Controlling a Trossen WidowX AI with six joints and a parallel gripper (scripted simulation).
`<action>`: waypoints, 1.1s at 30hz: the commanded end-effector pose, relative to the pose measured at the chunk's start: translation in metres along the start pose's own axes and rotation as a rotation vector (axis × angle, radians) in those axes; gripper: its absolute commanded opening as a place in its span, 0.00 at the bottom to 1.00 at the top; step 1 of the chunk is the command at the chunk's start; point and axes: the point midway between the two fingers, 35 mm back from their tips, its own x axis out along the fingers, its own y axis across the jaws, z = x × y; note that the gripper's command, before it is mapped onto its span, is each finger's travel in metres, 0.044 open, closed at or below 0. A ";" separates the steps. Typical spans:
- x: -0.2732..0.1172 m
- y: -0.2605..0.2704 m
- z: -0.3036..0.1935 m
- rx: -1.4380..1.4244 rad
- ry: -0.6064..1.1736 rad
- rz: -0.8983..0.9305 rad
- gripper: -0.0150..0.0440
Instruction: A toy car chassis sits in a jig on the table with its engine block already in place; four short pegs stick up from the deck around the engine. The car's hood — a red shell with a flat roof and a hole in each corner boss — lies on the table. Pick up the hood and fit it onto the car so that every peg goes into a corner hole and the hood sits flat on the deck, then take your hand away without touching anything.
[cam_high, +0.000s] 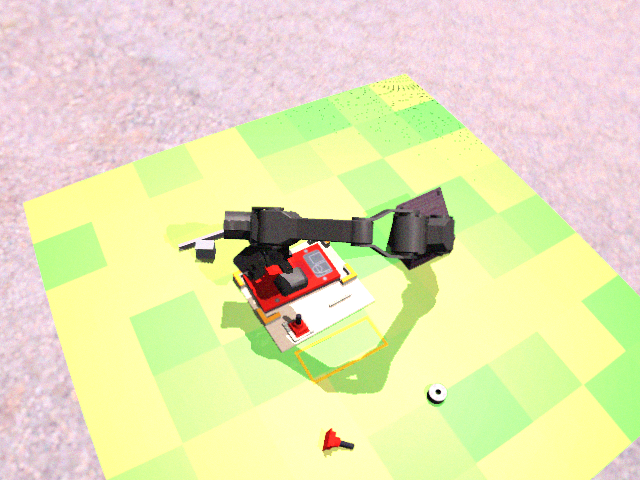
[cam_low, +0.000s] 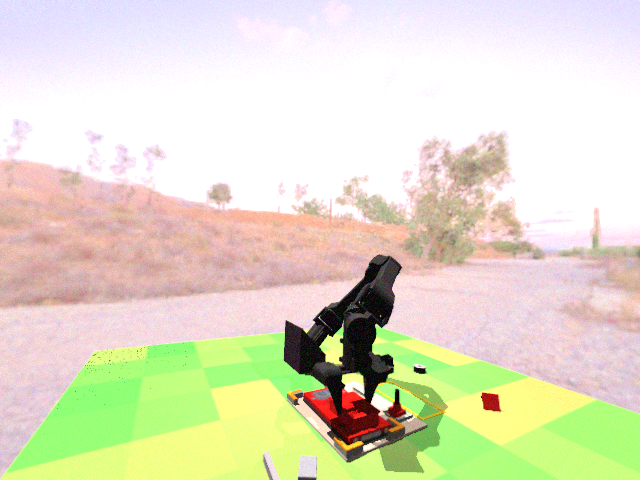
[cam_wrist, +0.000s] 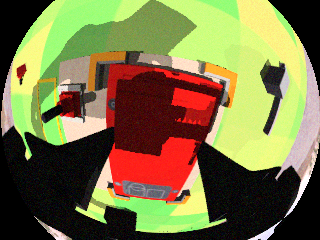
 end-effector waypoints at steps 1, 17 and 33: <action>0.000 0.000 0.000 0.000 0.000 0.000 1.00; -0.072 -0.001 0.001 0.001 0.013 0.003 1.00; -0.072 -0.001 0.001 0.001 0.013 0.003 1.00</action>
